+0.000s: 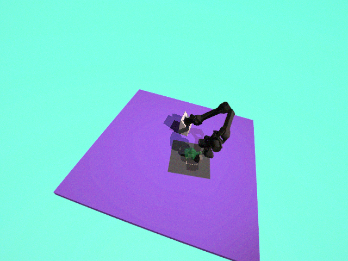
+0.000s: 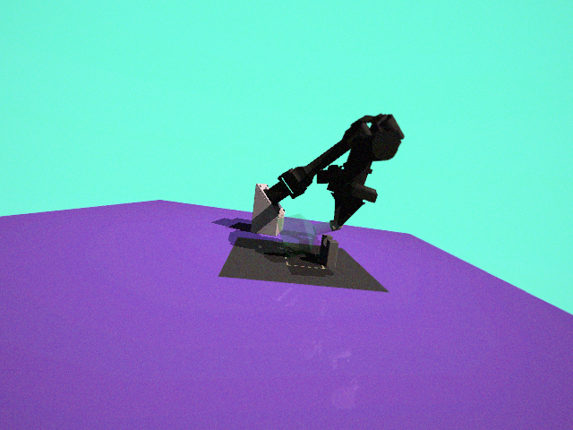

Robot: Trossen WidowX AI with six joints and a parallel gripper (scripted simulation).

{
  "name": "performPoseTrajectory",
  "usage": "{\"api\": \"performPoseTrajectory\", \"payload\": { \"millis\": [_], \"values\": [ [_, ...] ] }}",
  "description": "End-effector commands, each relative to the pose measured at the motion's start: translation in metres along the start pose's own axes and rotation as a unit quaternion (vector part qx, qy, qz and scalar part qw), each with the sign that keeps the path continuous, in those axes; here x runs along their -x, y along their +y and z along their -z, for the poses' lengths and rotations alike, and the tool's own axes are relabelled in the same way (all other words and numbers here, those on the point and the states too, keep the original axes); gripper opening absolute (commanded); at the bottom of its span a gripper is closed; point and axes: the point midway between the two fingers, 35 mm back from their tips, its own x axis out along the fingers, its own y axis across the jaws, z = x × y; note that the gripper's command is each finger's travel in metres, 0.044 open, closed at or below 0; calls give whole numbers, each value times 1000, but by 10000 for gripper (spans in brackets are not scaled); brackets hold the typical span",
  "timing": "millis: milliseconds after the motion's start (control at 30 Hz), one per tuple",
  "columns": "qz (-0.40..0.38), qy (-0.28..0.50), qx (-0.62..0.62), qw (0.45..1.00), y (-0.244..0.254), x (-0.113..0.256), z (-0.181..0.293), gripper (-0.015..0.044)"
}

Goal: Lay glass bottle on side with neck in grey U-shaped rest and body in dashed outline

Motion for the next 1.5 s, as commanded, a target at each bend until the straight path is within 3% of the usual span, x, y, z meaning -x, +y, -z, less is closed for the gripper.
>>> {"api": "performPoseTrajectory", "payload": {
  "millis": [0,1467],
  "values": [
    [0,-1,-1,1000,0,-2,1,106],
    [3,11,12,1000,1,-21,20,106]
  ]
}}
